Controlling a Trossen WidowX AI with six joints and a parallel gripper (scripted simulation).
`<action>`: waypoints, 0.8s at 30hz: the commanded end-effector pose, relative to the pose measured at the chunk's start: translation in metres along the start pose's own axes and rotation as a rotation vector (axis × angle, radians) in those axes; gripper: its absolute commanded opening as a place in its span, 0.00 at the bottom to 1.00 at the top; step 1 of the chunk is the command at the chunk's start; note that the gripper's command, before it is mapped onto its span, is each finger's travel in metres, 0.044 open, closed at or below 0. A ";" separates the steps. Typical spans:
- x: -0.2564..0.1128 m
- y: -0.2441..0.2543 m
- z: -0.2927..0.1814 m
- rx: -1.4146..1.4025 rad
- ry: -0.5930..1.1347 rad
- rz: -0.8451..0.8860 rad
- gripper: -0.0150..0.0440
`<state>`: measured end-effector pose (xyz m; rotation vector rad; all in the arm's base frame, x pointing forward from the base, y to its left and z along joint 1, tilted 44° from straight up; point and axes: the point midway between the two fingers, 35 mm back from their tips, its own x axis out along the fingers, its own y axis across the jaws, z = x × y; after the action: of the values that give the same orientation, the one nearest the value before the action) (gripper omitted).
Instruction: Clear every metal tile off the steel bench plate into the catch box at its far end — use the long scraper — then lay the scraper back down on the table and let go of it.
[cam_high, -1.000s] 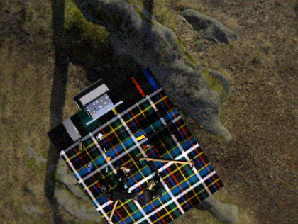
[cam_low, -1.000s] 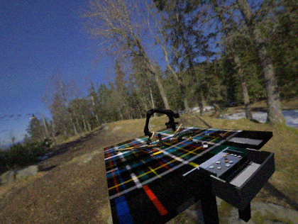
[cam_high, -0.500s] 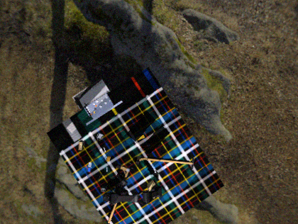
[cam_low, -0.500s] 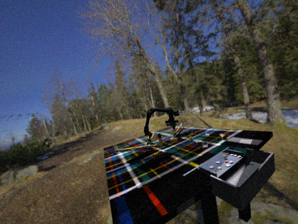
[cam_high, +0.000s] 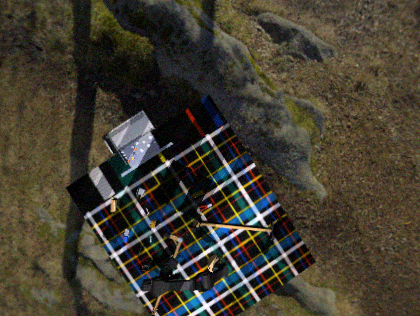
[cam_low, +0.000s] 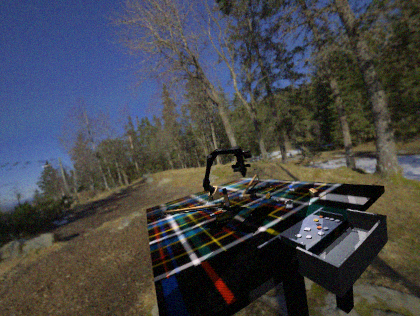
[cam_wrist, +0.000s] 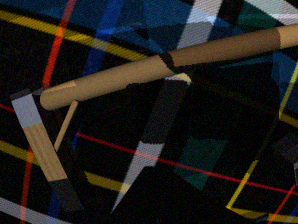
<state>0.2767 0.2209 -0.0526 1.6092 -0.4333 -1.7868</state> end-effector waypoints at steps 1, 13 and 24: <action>-0.013 0.000 0.000 0.004 -0.001 -0.005 0.25; -0.030 0.024 0.001 0.103 0.000 -0.013 0.25; -0.038 0.070 0.002 0.310 0.004 -0.032 0.25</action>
<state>0.2921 0.2078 0.0140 1.8161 -0.6545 -1.8075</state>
